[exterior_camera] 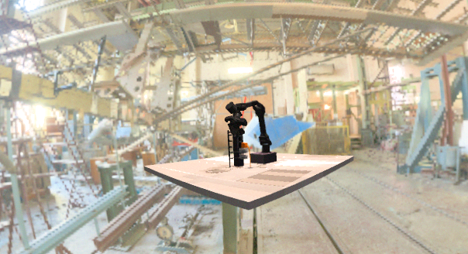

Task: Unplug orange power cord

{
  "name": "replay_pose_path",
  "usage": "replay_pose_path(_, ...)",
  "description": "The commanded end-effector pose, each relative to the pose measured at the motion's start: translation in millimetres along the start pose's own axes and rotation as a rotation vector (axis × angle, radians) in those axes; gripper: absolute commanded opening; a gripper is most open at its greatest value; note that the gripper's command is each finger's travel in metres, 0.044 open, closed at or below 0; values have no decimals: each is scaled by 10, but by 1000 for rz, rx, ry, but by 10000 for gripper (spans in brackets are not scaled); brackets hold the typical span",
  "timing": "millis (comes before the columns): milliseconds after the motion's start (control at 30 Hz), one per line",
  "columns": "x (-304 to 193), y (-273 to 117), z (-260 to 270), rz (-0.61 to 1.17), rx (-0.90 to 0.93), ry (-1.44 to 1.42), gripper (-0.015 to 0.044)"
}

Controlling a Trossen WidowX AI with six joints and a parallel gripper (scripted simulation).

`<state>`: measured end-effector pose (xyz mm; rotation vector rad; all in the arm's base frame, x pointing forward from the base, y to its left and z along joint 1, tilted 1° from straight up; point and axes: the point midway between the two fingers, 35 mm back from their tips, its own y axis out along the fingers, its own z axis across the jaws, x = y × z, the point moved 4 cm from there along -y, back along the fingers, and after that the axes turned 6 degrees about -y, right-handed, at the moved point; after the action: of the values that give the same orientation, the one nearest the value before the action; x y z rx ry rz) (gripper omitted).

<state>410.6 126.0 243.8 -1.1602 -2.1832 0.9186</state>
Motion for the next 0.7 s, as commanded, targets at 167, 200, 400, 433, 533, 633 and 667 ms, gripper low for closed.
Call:
replay_pose_path(167, 316, -242, 1119, 179, 514, 373, 160)
replay_pose_path(200, 339, -286, 1210, 204, 557, 398, 160)
replay_pose_path(400, 383, -388, 1391, 262, 643, 445, 160)
replay_pose_path(433, 383, -388, 1391, 262, 643, 445, 160)
replay_pose_path(533, 383, -388, 1391, 262, 643, 445, 160)
replay_pose_path(633, 383, -388, 1391, 262, 643, 445, 160)
replay_pose_path(667, 383, -379, 1379, 262, 643, 445, 160)
